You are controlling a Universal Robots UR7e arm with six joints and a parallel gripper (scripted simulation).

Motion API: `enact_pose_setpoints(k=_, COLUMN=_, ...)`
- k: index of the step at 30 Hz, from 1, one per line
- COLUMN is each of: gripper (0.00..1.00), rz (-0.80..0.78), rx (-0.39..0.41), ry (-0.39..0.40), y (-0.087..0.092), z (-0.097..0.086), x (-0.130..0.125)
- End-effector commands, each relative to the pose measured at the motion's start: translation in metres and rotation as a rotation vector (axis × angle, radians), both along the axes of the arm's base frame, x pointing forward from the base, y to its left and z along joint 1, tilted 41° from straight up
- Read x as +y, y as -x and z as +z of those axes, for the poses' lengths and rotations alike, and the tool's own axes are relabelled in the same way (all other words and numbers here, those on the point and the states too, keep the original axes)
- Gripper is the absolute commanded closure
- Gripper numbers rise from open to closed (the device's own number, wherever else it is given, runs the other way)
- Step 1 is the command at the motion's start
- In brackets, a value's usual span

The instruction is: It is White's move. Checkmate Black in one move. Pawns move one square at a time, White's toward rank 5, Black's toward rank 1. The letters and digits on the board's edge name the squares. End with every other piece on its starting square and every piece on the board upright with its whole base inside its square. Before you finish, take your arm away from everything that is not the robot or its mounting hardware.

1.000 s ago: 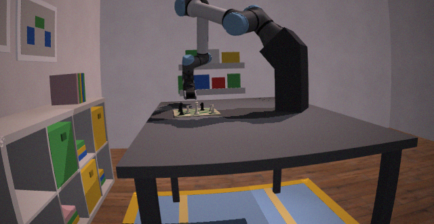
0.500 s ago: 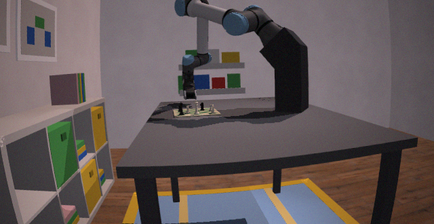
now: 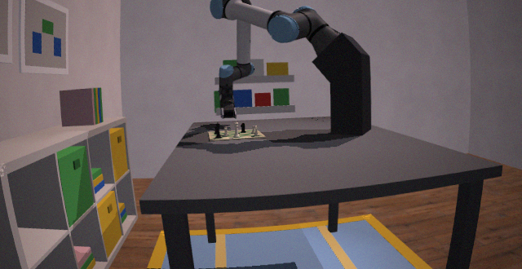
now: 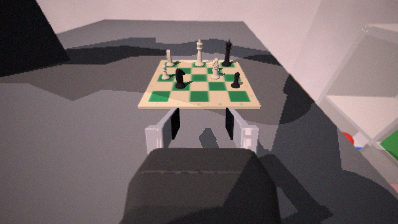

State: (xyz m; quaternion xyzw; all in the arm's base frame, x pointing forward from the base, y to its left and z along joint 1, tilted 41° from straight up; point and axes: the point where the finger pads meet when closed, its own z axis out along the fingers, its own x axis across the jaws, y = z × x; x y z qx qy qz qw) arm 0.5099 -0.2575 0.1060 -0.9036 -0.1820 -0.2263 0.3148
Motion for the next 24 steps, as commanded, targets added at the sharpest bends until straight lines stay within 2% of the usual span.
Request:
enact_pose_setpoints(k=1, gripper=0.0, rz=0.0, rx=0.0, ry=0.001, y=0.007, z=0.011, x=0.004)
enact_pose_setpoints(k=9, gripper=0.0, rz=0.0, rx=0.0, ry=0.001, y=0.033, z=0.048, x=0.022)
enact_pose_setpoints(k=13, gripper=0.0, rz=0.0, rx=0.0, ry=0.001, y=0.042, z=0.062, x=0.028)
enact_pose_setpoints(k=24, gripper=0.0, rz=0.001, rx=-0.001, ry=0.003, y=0.043, z=0.064, x=0.029)
